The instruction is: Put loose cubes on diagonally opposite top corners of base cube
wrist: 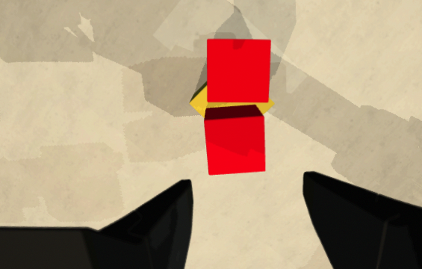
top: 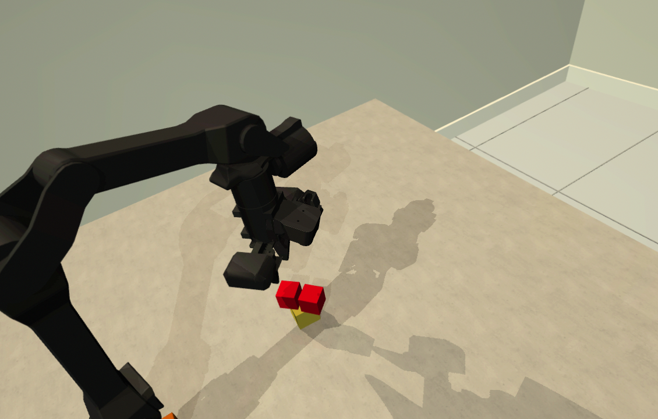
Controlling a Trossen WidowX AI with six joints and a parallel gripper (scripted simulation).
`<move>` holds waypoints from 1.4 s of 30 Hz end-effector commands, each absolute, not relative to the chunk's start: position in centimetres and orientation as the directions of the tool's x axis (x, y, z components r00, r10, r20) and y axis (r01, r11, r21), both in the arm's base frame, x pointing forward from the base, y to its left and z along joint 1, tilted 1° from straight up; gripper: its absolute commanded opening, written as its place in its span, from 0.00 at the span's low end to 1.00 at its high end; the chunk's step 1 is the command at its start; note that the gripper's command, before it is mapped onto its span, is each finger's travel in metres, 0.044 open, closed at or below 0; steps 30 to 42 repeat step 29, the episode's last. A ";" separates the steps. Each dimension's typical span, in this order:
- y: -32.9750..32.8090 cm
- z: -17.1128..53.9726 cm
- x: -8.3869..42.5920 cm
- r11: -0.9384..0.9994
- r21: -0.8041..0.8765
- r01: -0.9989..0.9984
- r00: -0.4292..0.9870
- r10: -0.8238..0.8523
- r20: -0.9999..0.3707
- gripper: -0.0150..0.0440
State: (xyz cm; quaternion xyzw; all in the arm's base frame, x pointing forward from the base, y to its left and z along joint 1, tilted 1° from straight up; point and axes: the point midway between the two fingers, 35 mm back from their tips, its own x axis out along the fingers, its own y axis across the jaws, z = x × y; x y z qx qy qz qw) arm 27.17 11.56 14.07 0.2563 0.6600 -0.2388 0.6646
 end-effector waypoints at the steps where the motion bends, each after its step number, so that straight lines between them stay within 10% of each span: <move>1: 11.6 14.5 27.2 0.755 0.028 0.655 0.017 0.022 -1.000 0.74; 6: 11.7 14.3 27.0 0.755 0.022 0.656 0.011 0.020 -1.000 0.93; 15: 21.3 14.8 22.9 0.754 0.026 0.656 0.006 0.029 -1.000 0.93; 42: 21.5 14.8 22.8 0.754 0.026 0.656 0.006 0.030 -1.000 0.93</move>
